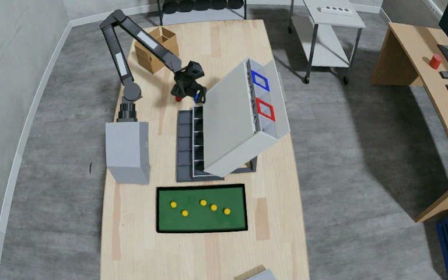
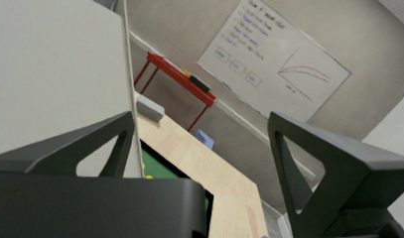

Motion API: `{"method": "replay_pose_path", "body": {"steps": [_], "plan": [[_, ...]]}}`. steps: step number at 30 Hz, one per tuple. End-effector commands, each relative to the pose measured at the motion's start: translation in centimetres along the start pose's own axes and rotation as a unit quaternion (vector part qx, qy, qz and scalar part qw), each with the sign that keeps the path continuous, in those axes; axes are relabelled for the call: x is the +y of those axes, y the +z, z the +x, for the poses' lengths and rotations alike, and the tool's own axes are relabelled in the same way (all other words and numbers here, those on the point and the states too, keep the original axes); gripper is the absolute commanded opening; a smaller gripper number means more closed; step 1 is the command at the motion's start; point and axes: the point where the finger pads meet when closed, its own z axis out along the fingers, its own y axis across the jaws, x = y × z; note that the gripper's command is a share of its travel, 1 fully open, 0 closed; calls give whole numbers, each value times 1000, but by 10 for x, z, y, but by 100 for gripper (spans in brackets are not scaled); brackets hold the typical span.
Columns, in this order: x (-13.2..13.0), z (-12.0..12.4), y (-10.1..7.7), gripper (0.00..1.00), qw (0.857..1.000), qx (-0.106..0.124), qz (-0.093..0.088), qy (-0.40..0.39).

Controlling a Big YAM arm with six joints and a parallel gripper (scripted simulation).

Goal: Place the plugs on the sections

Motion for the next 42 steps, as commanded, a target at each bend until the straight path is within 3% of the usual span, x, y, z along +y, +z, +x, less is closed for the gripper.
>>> {"method": "replay_pose_path", "body": {"steps": [1, 3, 10, 18, 20, 27, 35, 37, 42], "plan": [[5, 5, -2, 100, 1000, 0, 0, 6], [5, 5, -2, 100, 1000, 0, 0, 6], [4, 1, -1, 100, 993, 65, -92, -18], [3, -4, -1, 100, 970, 139, -196, -44], [3, -4, -1, 100, 970, 139, -196, -44], [6, -1, -3, 100, 939, 199, -276, -52], [9, 3, -5, 100, 891, 264, -364, -61], [9, 3, -5, 100, 891, 264, -364, -61], [9, 8, -7, 100, 854, 304, -415, -76]]}}
